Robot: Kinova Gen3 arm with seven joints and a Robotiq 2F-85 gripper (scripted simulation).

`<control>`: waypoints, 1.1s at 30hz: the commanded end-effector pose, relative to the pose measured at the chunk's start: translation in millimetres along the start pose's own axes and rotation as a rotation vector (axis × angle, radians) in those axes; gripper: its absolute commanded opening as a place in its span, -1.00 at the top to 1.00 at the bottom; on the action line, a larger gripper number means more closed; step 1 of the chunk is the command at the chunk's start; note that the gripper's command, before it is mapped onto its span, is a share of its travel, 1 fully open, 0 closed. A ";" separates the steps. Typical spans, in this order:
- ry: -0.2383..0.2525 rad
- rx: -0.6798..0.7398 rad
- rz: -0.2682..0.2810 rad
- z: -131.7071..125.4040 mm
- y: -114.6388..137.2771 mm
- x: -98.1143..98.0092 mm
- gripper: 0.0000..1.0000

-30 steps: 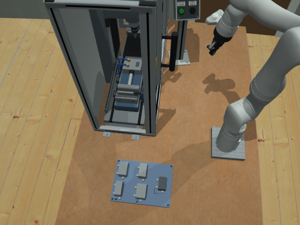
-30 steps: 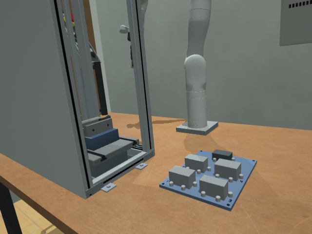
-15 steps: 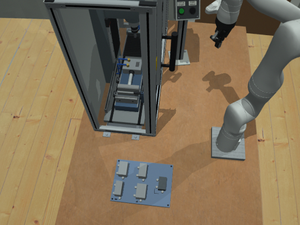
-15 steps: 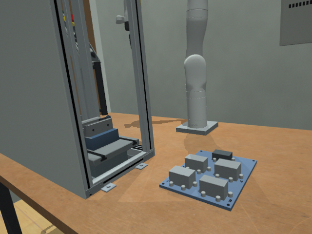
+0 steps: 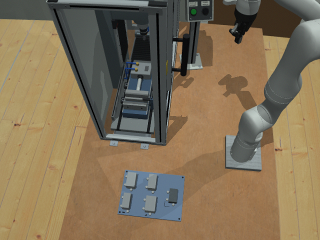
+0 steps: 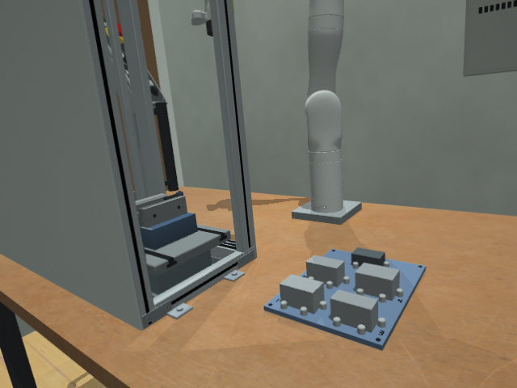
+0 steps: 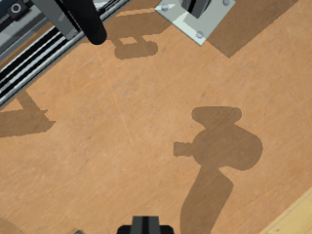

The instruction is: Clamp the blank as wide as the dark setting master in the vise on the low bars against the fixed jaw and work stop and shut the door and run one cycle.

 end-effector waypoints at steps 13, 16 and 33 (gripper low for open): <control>0.001 0.000 -0.001 10.8 -9.9 -49.8 0.80; 0.001 0.000 -0.001 17.7 -16.8 -82.0 0.80; 0.001 0.000 -0.001 -22.7 -41.0 -92.8 0.80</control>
Point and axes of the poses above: the point where the finger pads meet when closed, its own x axis out along the fingers, its own z axis across the jaws, y = z × x, the point moved 5 cm from there along -x, back along the fingers, and after that the axes turned 5 degrees about x, right-handed, at the moved point
